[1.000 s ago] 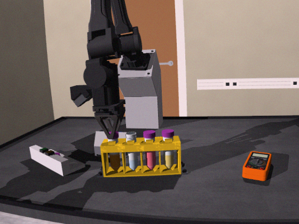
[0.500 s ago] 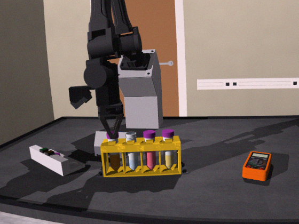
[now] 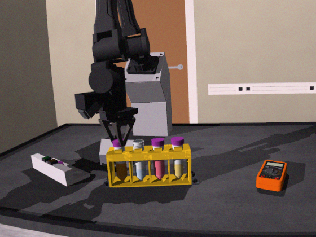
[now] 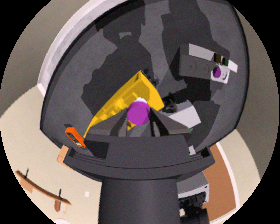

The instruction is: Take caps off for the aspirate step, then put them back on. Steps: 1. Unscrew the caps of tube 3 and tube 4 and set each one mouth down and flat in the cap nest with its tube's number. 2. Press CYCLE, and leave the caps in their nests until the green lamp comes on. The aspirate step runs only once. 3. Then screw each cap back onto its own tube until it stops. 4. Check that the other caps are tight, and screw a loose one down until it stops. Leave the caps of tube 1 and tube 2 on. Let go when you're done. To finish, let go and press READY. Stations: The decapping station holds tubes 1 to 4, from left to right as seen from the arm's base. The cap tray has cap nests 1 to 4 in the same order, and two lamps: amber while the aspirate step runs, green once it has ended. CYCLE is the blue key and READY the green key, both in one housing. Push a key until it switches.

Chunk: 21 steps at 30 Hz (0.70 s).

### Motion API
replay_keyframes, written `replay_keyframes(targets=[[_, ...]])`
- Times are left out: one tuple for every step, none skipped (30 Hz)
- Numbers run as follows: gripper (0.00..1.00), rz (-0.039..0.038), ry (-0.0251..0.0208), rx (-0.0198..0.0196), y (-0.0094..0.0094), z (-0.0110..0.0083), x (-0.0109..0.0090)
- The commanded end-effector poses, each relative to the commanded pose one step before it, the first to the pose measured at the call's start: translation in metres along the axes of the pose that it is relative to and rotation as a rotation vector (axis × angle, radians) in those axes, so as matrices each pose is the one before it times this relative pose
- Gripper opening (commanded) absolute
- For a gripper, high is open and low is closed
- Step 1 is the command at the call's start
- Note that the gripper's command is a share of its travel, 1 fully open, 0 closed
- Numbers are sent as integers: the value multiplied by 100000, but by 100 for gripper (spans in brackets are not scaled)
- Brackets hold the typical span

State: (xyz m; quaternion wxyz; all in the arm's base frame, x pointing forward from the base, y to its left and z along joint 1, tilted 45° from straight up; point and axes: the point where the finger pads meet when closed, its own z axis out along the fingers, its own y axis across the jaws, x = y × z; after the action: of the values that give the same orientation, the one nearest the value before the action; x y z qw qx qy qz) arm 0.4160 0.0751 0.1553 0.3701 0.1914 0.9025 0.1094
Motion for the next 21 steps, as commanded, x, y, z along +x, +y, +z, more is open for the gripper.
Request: replay_keyframes(targets=[[0,-26906,-346,-1517,314,-856,-7],[0,-5004,1,-4,2,-2,1],[0,-4699,-2,14,0,-2,0],[0,-4496,-3,33,-7,-1,-1],[0,-4504,-2,29,-6,-1,-1],[0,-4504,0,26,-4,-1,0],[0,-4505,1,28,-7,-1,0],[0,-4506,2,26,-6,-1,0],[0,-4507,3,24,-5,-1,1],[0,-3188,-14,-89,-20,1,1],[0,-4991,3,9,-5,-1,1],[0,-4988,4,11,-7,-1,2],[0,-4580,9,22,-4,-1,1],[0,0,0,0,0,0,0],[0,0,0,0,0,0,0],[0,-5470,-20,-73,41,-3,-5],[0,-4930,23,67,-49,1,11],[0,-5006,-1,-6,4,-2,0],[0,-5005,-1,-6,4,-2,0],[0,-5005,-1,-5,3,-1,0],[0,-5004,-1,-5,3,-1,0]])
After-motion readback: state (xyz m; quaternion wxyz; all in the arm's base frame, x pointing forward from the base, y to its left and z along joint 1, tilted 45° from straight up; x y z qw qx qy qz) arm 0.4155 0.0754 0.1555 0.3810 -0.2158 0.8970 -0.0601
